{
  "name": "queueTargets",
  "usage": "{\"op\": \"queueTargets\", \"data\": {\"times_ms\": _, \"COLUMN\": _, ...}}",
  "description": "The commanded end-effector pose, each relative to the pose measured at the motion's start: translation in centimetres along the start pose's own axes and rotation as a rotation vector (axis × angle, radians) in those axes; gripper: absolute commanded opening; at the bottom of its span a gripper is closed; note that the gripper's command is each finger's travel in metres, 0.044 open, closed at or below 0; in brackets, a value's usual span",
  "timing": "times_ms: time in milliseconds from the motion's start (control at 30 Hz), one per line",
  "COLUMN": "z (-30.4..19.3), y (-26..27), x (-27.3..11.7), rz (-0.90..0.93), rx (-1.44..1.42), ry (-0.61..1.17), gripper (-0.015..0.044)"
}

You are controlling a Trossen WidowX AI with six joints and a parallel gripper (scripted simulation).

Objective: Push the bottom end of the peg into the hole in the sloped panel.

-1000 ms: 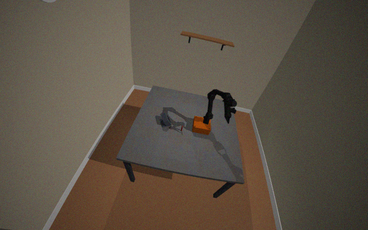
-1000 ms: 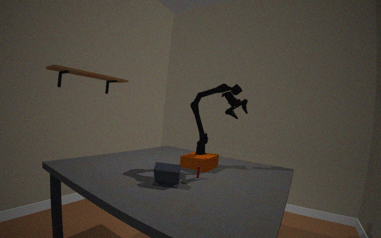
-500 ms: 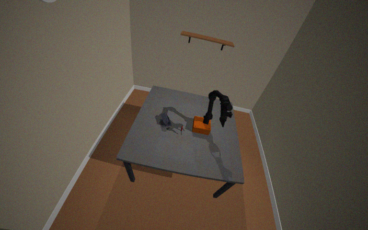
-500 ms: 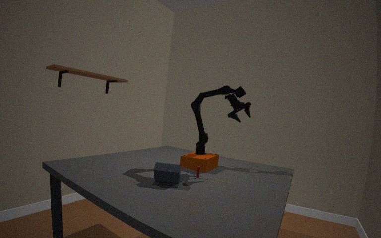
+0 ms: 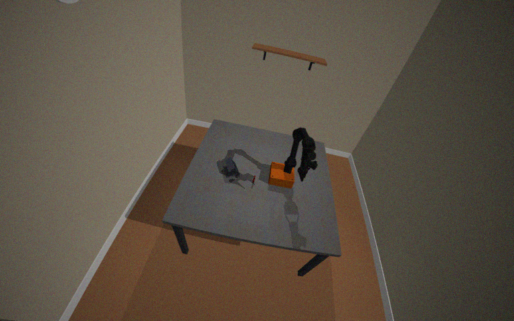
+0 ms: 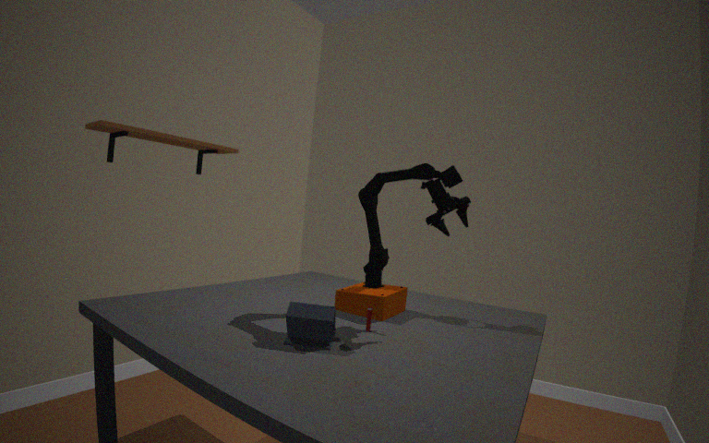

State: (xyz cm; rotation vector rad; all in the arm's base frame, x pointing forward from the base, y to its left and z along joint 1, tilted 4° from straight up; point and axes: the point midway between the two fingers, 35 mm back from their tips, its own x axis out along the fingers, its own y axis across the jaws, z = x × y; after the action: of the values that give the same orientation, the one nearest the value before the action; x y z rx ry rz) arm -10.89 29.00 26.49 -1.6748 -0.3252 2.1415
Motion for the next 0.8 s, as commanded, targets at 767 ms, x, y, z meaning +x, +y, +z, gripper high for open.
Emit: {"op": "queueTargets", "data": {"times_ms": 767, "z": -11.3, "y": -1.6, "x": 3.6, "rz": 0.045, "rx": 0.190, "ry": 0.203, "gripper": 0.0440}}
